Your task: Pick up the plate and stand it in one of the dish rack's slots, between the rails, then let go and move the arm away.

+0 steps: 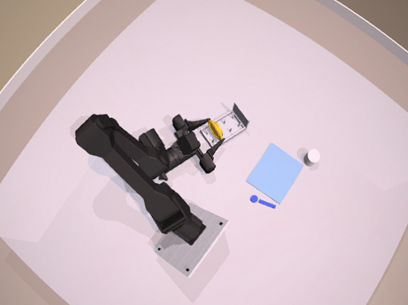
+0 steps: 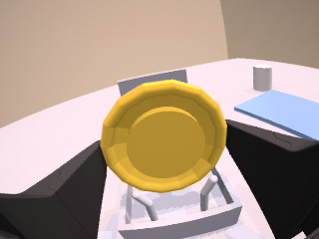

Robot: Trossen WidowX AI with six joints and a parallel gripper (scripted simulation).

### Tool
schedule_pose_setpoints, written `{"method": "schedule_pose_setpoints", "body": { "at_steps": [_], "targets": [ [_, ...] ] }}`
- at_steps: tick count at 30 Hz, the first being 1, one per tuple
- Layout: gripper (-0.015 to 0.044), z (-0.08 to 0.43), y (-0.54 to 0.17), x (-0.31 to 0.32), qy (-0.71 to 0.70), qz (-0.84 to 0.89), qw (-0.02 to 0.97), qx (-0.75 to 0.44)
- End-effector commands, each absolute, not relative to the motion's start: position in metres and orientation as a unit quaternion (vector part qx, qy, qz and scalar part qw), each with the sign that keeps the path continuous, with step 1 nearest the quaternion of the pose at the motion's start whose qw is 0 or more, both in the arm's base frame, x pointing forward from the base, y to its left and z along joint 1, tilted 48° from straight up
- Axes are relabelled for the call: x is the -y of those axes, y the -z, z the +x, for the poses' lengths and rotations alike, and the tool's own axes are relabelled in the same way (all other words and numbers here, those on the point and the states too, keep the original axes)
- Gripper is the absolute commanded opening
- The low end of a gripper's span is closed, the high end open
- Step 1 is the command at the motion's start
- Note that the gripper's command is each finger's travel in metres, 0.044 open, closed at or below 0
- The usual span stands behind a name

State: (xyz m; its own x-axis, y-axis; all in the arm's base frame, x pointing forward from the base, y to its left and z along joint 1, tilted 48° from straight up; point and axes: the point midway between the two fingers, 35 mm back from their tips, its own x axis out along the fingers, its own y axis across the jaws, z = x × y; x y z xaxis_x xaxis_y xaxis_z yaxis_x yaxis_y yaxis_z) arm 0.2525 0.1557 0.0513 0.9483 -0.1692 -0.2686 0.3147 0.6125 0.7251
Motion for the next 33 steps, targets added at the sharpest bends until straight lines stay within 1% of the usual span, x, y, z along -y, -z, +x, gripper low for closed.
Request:
{"method": "schedule_pose_setpoints", "body": {
  "at_steps": [1, 3, 4, 11, 24, 29, 33],
  "targets": [
    [0.0341, 0.253, -0.051, -0.156, 0.135, 0.419, 0.894, -0.087],
    [0.0394, 0.253, -0.051, -0.156, 0.135, 0.419, 0.894, -0.087],
    [0.04, 0.253, -0.051, -0.156, 0.135, 0.419, 0.894, -0.087],
    [0.04, 0.256, -0.06, -0.149, 0.138, 0.418, 0.894, -0.089],
    [0.04, 0.268, -0.13, -0.078, 0.14, 0.402, 0.9, -0.09],
    [0.04, 0.269, -0.132, -0.073, 0.142, 0.392, 0.904, -0.095],
    [0.04, 0.277, -0.125, -0.067, 0.155, 0.339, 0.919, -0.129]
  ]
}}
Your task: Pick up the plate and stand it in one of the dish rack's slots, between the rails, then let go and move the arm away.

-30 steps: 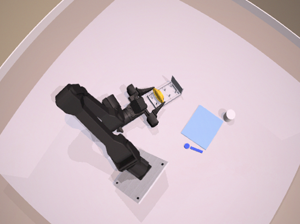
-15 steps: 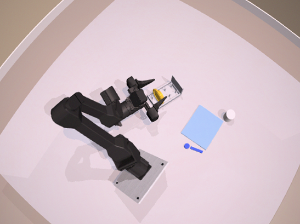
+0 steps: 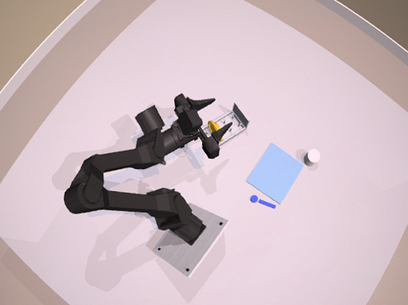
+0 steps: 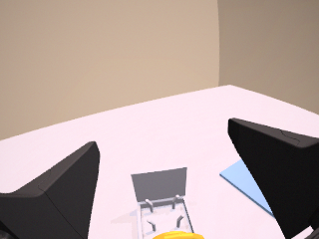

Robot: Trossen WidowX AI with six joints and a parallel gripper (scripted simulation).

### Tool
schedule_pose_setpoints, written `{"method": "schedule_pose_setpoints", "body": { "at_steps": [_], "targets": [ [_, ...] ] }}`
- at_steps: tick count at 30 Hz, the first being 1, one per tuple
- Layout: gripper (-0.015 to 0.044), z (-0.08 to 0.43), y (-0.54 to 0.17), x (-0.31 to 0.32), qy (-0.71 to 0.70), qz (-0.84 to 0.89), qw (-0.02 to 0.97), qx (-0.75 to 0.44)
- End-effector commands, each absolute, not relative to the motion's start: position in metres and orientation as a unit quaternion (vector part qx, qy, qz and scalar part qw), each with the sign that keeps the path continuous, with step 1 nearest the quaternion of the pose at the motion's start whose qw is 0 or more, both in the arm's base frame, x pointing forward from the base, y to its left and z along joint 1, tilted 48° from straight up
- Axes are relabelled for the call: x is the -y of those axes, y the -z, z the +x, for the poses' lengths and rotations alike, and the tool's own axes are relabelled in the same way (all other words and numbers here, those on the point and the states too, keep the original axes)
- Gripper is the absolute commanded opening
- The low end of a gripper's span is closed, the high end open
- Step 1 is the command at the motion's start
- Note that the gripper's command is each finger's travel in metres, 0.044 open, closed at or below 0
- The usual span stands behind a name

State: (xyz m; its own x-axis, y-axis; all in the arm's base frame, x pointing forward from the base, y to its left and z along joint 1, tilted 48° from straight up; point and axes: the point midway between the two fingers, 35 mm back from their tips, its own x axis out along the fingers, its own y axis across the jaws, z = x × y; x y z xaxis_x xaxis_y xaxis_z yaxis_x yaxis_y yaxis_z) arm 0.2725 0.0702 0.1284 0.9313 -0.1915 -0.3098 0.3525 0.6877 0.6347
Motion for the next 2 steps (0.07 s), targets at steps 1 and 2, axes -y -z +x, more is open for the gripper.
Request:
{"method": "schedule_pose_setpoints", "body": {
  "at_steps": [1, 2],
  "targets": [
    [0.04, 0.2792, -0.1227, -0.0656, 0.159, 0.326, 0.922, -0.138],
    [0.04, 0.2812, -0.1206, -0.0639, 0.162, 0.313, 0.924, -0.147]
  ]
}}
